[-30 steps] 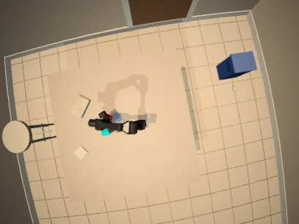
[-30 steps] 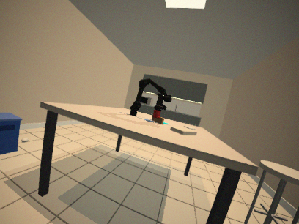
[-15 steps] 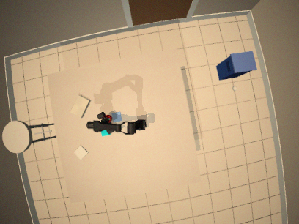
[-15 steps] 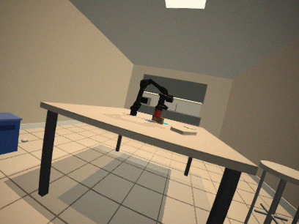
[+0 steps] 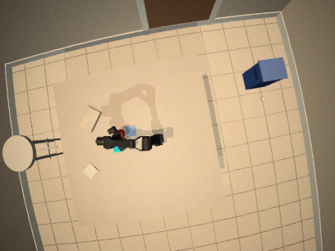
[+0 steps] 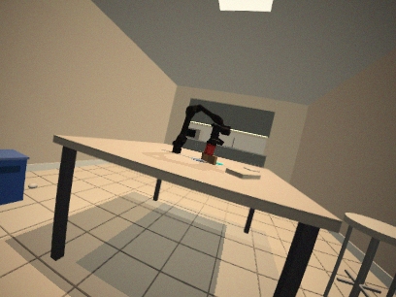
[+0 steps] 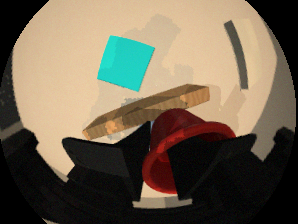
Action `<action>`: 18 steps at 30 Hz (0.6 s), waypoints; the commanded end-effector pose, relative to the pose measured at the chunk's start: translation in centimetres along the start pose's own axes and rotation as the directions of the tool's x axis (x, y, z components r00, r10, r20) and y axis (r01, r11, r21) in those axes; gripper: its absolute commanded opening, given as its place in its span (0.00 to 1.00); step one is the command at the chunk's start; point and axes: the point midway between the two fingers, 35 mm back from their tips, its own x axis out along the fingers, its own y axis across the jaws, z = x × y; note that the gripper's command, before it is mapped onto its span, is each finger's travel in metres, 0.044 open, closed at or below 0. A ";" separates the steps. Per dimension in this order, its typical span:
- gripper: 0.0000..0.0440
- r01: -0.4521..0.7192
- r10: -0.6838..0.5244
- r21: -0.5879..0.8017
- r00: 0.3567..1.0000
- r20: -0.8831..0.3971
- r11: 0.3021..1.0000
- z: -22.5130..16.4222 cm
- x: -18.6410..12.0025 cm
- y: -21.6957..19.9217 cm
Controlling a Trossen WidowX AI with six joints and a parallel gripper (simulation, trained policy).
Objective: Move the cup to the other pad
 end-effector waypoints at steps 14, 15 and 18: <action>0.02 0.042 -0.019 -0.102 0.976 0.217 0.994 7.6 -1.3 2.4; 0.02 0.046 -0.022 -0.105 0.976 0.218 0.993 7.9 -1.2 2.5; 0.01 0.055 -0.029 -0.112 0.975 0.219 0.992 8.4 -0.7 2.9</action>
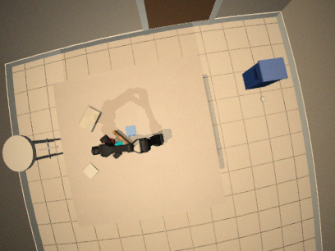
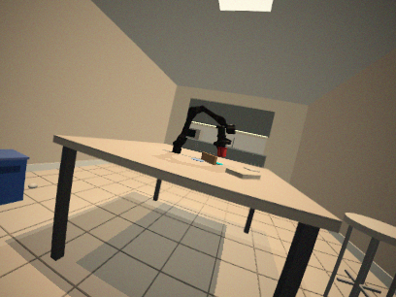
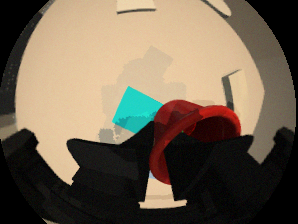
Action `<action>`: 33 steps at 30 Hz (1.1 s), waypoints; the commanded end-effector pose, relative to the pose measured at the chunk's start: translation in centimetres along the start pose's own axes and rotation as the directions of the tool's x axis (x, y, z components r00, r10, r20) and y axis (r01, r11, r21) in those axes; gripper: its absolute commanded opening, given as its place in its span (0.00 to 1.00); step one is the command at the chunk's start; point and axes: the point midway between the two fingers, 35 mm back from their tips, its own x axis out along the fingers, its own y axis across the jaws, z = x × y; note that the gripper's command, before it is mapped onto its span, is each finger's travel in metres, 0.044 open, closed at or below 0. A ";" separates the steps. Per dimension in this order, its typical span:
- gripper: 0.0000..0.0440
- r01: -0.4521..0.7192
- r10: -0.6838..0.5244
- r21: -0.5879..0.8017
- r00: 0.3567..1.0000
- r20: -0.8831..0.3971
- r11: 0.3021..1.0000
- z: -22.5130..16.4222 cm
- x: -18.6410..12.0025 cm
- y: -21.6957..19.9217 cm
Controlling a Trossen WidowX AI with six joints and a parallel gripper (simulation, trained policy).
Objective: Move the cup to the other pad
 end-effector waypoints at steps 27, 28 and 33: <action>0.11 -0.017 0.015 -0.021 0.995 -0.098 1.000 -1.0 5.1 4.8; 0.12 -0.015 0.013 -0.020 0.995 -0.097 1.000 -1.0 5.0 4.8; 0.26 -0.010 0.010 -0.008 0.999 -0.051 1.000 -0.4 4.2 4.3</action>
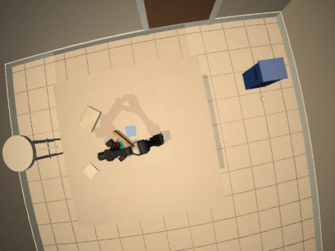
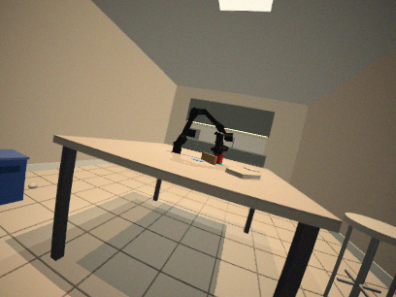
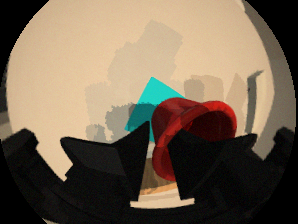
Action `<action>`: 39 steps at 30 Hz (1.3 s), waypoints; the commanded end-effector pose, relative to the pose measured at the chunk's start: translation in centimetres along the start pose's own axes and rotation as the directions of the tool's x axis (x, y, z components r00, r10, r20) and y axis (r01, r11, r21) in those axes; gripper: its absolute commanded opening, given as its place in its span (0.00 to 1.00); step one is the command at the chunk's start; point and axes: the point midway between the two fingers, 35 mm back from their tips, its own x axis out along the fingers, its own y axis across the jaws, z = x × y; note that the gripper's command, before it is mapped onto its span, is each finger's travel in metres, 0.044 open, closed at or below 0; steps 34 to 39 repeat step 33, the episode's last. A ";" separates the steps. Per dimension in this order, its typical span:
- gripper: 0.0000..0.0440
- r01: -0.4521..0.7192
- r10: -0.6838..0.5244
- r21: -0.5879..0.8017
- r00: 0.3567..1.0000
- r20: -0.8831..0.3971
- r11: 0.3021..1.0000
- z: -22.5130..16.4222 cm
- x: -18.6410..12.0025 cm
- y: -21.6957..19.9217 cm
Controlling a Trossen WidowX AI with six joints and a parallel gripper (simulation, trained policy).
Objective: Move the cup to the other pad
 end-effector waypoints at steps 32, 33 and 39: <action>0.68 0.006 -0.022 0.069 0.973 0.231 0.998 -0.6 -8.5 -0.7; 0.73 0.008 -0.025 0.073 0.971 0.237 0.997 -0.6 -8.8 -0.9; 0.73 0.008 -0.025 0.073 0.971 0.237 0.997 -0.6 -8.8 -0.9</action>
